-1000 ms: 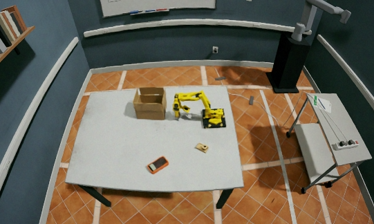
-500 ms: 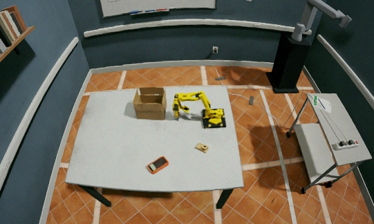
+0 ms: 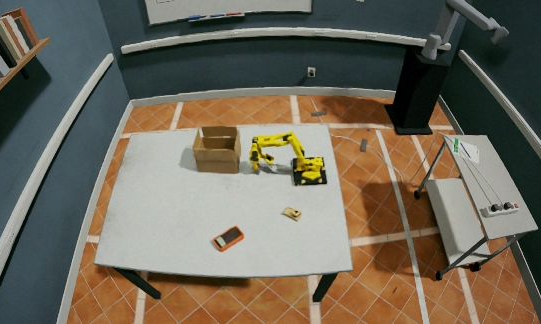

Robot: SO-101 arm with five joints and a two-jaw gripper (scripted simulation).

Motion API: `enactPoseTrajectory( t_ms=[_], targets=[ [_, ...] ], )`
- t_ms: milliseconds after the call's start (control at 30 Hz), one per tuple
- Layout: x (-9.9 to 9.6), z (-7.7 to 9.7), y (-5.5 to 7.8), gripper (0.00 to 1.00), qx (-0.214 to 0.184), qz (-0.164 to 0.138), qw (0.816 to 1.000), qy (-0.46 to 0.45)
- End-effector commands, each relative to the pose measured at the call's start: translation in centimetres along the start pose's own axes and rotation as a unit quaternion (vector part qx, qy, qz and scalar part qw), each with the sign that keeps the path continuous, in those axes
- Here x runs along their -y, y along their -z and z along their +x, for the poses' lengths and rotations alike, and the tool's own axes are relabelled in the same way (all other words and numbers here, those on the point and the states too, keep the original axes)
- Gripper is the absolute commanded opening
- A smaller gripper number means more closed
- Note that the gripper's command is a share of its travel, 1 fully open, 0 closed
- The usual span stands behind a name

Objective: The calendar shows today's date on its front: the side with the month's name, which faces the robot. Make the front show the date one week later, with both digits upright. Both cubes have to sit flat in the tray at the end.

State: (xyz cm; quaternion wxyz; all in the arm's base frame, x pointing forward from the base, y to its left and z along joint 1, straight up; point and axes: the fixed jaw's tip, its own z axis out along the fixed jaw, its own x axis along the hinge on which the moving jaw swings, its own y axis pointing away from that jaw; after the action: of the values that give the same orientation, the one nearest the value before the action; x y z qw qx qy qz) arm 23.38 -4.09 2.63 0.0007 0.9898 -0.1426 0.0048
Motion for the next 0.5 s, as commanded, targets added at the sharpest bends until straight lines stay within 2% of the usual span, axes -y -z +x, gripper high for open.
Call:
enactPoseTrajectory(
  t_ms=[0, 467],
  targets=[
    [-0.28, -0.27, -0.55, 0.0, 0.011, -0.001, 1.0, -0.001],
    [-0.28, -0.28, -1.15, 0.0, 0.011, -0.001, 1.0, -0.001]
  ],
)
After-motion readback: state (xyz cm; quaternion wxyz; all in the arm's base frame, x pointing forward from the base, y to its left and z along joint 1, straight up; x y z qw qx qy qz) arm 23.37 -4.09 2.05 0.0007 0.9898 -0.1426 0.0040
